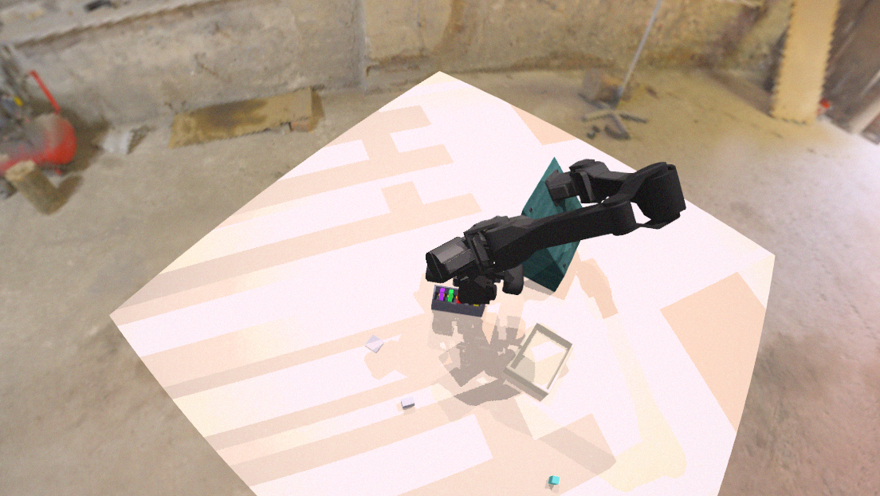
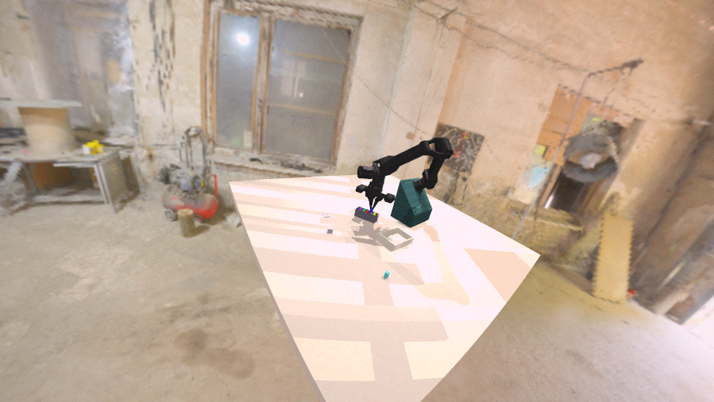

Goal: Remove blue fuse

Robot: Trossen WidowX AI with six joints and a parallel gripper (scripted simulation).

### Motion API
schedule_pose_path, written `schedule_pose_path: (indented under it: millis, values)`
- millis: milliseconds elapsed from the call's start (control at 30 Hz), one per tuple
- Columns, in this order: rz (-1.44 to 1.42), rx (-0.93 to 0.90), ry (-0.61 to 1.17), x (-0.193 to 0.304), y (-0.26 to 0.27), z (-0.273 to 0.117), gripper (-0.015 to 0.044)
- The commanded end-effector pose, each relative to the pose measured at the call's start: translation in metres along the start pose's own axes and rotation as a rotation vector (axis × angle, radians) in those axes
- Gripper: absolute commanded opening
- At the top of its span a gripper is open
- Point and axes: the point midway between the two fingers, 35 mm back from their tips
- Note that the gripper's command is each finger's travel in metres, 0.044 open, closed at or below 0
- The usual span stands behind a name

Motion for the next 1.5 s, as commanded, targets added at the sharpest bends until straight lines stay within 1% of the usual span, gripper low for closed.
schedule_pose_path:
  millis: [0, 733, 1200, 1467]
  values:
    - [-0.007, 0.005, -0.001, -0.001, -0.001, -0.003, 0.0000]
    - [-0.005, 0.004, -0.002, -0.001, -0.001, -0.014, 0.0000]
    - [-0.005, 0.005, -0.002, -0.001, -0.001, -0.035, 0.0000]
    - [-0.004, 0.010, -0.001, -0.007, 0.007, -0.036, 0.0000]
Point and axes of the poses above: the point midway between the two fingers, 35 mm back from their tips, its own z axis out along the fingers, its own y axis across the jaws, x = y × z, and after that the axes turned 12 degrees about z, right-handed
